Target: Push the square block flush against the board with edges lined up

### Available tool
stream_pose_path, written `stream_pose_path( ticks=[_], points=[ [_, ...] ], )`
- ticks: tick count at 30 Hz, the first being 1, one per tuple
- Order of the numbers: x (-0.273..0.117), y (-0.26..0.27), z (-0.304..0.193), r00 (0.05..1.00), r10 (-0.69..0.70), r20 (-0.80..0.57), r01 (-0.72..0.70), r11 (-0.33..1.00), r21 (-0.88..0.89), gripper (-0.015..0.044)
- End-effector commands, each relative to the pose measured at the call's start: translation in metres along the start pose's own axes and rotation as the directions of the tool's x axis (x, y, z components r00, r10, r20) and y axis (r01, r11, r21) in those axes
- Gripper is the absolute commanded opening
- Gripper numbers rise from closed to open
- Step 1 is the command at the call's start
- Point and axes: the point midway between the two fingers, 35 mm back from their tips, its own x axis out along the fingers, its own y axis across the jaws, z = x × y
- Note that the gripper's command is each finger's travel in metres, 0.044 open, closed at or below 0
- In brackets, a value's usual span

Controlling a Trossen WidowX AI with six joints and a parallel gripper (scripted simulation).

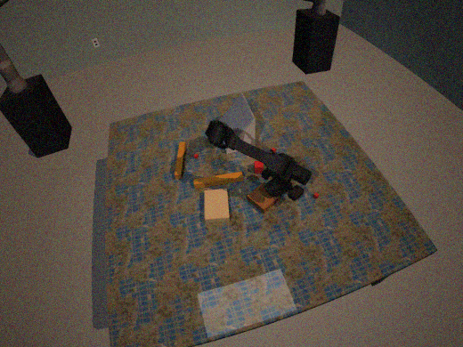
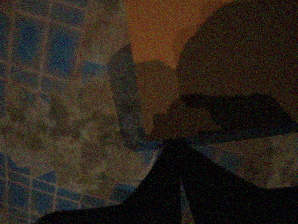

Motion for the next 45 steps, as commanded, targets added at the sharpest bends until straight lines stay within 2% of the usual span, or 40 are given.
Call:
stream_pose_path(
  ticks=[1,45],
  points=[
    [0.0,0.001,0.006,1.0,0.003,0.003,-0.003,1.0,0.003,0.0],
    [-0.001,0.002,0.038,1.0,0.003,0.003,-0.003,1.0,0.003,0.0]
  ],
)
